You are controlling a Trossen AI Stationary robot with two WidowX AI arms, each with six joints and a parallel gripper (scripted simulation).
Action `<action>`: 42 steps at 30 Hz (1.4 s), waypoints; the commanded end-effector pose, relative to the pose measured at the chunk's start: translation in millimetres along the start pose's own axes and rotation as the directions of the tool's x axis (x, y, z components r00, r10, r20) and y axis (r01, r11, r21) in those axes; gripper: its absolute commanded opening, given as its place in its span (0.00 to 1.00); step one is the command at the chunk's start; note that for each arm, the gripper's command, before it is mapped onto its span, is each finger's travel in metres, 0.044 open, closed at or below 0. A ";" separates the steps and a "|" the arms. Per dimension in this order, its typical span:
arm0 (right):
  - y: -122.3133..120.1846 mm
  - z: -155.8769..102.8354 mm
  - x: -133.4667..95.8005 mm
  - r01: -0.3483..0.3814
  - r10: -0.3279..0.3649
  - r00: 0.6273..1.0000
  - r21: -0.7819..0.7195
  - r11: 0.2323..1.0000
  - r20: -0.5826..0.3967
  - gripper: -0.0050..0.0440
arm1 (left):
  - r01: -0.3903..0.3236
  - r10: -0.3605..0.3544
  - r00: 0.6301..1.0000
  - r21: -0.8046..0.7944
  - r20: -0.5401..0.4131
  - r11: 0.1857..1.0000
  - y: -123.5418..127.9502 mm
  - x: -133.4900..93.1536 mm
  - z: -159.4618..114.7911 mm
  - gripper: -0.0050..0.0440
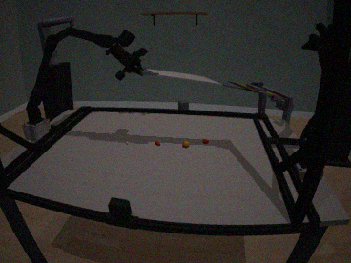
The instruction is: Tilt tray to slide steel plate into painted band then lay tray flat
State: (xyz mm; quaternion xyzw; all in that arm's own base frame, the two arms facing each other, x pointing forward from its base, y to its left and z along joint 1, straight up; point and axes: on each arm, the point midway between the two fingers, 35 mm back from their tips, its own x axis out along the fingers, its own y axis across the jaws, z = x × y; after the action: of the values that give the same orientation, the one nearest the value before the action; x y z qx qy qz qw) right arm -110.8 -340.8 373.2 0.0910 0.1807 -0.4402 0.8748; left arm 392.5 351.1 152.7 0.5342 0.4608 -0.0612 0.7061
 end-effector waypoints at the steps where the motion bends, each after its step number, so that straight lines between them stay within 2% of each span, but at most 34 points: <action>1: 0.3 0.1 0.0 -0.002 0.002 1.000 -0.001 1.000 0.001 1.00 | -0.068 0.068 0.998 0.001 -0.005 0.998 27.2 -18.5 -0.8 0.10; 16: 0.3 0.1 0.0 -0.002 0.002 1.000 -0.001 1.000 0.001 1.00 | -0.128 0.128 0.992 0.002 -0.005 0.992 56.5 -35.9 -0.6 0.10; 42: 0.3 0.1 0.0 -0.002 0.002 1.000 -0.001 1.000 0.001 1.00 | -0.235 0.235 0.972 0.002 -0.005 0.972 73.0 -45.0 -0.6 0.10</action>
State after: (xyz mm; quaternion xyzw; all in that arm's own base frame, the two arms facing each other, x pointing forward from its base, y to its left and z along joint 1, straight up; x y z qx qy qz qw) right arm -110.8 -340.8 373.2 0.0910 0.1807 -0.4402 0.8748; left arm 406.4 361.7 216.0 0.5737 0.4119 0.0020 0.7080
